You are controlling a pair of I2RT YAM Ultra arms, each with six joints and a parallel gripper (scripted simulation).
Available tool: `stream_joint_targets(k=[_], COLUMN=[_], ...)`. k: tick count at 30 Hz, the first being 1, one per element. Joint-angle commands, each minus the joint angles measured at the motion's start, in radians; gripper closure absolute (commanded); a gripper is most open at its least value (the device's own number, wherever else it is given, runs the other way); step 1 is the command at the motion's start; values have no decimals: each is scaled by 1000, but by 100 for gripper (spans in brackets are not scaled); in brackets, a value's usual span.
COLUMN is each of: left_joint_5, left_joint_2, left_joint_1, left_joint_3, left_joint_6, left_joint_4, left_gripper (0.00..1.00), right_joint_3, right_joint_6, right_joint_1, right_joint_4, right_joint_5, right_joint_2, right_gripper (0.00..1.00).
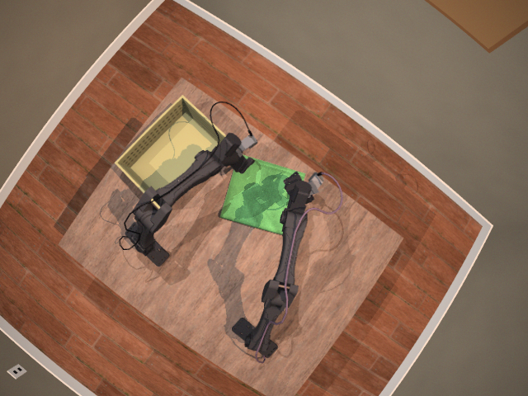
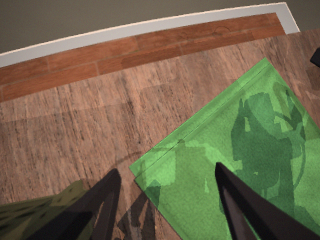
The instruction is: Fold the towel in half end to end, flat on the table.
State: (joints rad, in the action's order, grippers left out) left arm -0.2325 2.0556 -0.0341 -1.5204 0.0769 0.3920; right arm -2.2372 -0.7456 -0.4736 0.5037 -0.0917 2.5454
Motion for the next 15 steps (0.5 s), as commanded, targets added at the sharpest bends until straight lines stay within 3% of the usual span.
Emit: stream_joint_targets(k=[1,15], left_joint_5=[-19,-17], left_joint_2=[-32,-32], left_joint_1=[-1,3], left_joint_3=[-37,-33], left_joint_6=[-11,-1], left_joint_4=[12,-5], left_gripper=[22,22], right_joint_3=[-31,-34], right_joint_6=[-6,6], right_joint_1=[-9,-6], right_joint_4=[-26,-22], right_joint_5=[-20,-17], right_joint_2=[-56,-54], right_gripper=[16,16])
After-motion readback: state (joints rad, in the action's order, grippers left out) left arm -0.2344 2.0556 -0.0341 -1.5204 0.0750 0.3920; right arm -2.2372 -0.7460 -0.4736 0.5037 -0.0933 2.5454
